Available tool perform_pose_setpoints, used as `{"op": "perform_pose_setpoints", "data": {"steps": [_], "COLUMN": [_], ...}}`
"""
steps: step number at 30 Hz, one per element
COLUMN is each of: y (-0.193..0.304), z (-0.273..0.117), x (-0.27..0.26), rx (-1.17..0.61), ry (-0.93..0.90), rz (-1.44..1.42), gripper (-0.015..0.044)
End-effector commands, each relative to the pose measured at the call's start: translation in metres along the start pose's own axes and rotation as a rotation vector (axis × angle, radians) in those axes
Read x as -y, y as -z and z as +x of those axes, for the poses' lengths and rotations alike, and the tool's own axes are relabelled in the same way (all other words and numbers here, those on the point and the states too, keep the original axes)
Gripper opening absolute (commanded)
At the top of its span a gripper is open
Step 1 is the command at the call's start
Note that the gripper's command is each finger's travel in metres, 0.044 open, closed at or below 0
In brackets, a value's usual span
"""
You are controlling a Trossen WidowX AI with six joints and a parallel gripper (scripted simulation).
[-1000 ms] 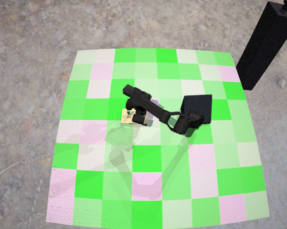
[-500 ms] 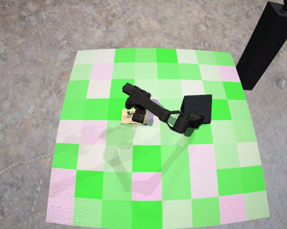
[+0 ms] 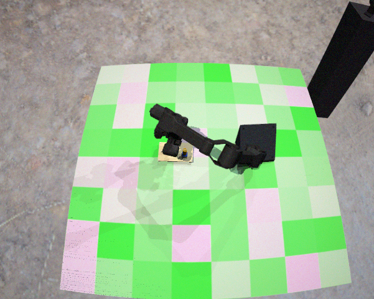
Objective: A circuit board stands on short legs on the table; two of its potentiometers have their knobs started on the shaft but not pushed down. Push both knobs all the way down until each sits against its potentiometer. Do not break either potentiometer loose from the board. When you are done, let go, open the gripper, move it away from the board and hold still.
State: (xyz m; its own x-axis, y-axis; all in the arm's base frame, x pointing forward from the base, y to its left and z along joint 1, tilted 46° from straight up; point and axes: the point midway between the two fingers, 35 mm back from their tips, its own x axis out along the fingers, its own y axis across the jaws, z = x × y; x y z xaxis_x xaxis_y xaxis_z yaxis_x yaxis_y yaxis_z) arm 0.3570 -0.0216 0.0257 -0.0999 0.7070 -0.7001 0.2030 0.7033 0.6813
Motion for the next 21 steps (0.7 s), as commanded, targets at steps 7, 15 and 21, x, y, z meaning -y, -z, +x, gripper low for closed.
{"op": "perform_pose_setpoints", "data": {"steps": [7, 15, 21], "y": [-0.043, -0.043, -0.043], "z": [-0.014, -0.015, -0.005], "x": [-0.001, -0.001, -0.001], "rx": [0.0, 0.0, 0.0], "ry": [0.001, 0.001, 0.001], "rz": [-0.009, -0.009, -0.009], "gripper": [0.0, 0.0, 0.0]}}
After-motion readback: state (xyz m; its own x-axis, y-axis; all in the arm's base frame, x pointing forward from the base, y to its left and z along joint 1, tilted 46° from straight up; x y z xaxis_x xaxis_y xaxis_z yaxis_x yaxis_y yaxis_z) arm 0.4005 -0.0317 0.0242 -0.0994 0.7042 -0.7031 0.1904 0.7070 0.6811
